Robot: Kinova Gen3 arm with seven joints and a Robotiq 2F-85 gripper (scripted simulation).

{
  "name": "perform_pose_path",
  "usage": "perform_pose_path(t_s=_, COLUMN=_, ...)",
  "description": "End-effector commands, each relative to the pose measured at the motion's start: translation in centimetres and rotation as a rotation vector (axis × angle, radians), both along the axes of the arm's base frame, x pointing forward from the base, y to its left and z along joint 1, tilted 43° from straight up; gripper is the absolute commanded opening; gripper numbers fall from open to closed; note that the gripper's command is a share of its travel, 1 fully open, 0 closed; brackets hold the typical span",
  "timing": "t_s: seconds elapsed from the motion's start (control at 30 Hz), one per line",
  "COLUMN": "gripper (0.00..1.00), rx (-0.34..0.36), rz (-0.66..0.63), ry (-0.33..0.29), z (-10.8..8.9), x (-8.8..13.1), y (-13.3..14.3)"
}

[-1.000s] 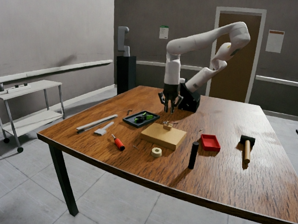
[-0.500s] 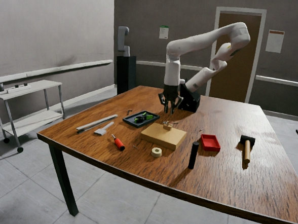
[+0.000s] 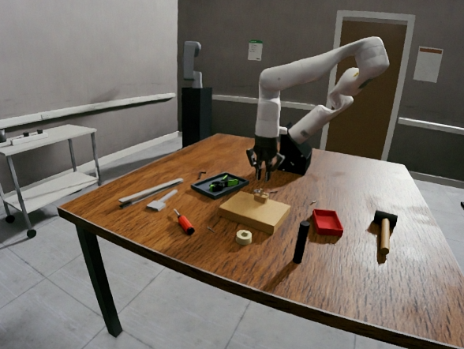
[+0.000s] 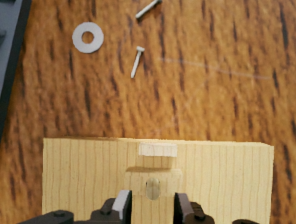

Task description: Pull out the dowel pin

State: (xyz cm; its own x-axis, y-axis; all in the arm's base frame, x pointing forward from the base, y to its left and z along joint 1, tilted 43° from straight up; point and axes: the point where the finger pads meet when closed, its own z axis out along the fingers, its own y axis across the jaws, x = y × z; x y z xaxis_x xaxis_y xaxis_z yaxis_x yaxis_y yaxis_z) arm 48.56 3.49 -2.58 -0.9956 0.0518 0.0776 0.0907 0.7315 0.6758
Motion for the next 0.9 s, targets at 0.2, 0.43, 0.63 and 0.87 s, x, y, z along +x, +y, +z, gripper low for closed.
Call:
perform_pose_path(t_s=0.2, gripper=0.34, rx=-0.001, rz=-0.001, ry=-0.002, z=-0.6, x=0.0, y=0.5)
perform_pose_path(t_s=0.43, gripper=0.34, rx=-0.001, rz=-0.001, ry=-0.002, z=-1.1, x=0.0, y=1.0)
perform_pose_path(t_s=0.63, gripper=0.34, rx=-0.001, rz=-0.001, ry=-0.002, z=-1.3, x=0.0, y=1.2)
perform_pose_path(t_s=0.87, gripper=0.34, rx=-0.001, rz=-0.001, ry=-0.002, z=-1.4, x=0.0, y=1.3)
